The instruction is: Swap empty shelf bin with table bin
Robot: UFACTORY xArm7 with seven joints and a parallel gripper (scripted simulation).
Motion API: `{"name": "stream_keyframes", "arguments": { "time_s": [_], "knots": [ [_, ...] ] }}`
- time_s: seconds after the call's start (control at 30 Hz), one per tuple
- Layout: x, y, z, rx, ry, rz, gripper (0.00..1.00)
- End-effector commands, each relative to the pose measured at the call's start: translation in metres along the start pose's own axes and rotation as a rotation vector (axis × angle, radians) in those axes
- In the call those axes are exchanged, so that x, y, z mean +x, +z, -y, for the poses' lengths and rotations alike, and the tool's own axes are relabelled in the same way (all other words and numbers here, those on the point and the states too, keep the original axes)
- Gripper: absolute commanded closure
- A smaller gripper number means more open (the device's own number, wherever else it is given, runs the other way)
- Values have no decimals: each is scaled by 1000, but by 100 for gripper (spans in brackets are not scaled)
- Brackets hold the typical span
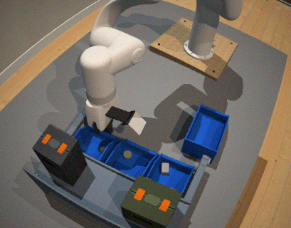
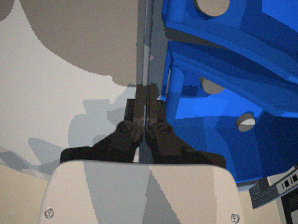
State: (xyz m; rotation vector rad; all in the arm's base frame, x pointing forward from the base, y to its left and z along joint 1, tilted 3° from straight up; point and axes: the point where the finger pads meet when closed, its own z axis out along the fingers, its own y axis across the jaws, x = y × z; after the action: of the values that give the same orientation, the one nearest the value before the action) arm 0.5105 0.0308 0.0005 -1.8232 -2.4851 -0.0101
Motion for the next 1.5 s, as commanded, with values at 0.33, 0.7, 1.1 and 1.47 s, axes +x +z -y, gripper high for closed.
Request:
{"name": "stream_keyframes", "arguments": {
  "time_s": [0.33,0.7,1.1,1.47],
  "knots": [
    [0,-6,3,-5,0,1,100],
    [0,-17,14,-5,0,1,100],
    [0,-23,18,-5,0,1,100],
    [0,-75,19,-5,0,1,100]
  ]
}}
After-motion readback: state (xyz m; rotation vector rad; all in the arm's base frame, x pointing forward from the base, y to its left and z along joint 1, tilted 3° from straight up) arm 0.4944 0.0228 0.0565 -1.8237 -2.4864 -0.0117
